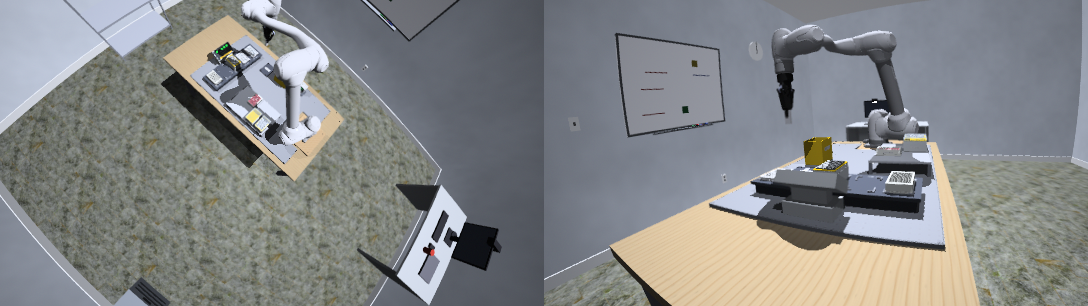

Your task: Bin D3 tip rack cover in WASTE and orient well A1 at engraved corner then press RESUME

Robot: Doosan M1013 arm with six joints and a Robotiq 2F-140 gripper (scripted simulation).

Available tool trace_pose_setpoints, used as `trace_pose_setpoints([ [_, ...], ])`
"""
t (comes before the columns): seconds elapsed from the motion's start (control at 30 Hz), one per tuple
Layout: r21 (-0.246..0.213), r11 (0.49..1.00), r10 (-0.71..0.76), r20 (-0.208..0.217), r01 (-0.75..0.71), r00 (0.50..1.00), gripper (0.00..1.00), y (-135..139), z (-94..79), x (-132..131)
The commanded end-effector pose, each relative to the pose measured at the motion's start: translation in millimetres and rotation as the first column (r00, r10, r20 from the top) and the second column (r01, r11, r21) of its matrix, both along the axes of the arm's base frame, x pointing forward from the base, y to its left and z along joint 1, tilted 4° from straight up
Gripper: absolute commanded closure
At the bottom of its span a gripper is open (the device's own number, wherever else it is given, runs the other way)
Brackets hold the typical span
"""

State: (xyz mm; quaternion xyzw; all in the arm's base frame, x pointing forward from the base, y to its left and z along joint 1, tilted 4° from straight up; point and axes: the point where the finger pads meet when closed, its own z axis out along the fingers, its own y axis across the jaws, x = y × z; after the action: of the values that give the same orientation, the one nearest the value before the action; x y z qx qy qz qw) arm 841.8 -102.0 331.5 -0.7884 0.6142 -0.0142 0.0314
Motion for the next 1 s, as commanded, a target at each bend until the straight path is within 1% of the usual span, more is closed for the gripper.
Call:
trace_pose_setpoints([
  [0.0,0.002,1.000,-0.022,-0.003,0.022,1.000,1.00,4.8,-0.7,2.0],
  [0.17,0.008,0.993,-0.118,-0.007,0.118,0.993,1.00,4.8,-0.7,2.0],
  [0.97,0.008,0.993,-0.118,-0.007,0.118,0.993,1.00,4.8,-0.7,2.0],
])
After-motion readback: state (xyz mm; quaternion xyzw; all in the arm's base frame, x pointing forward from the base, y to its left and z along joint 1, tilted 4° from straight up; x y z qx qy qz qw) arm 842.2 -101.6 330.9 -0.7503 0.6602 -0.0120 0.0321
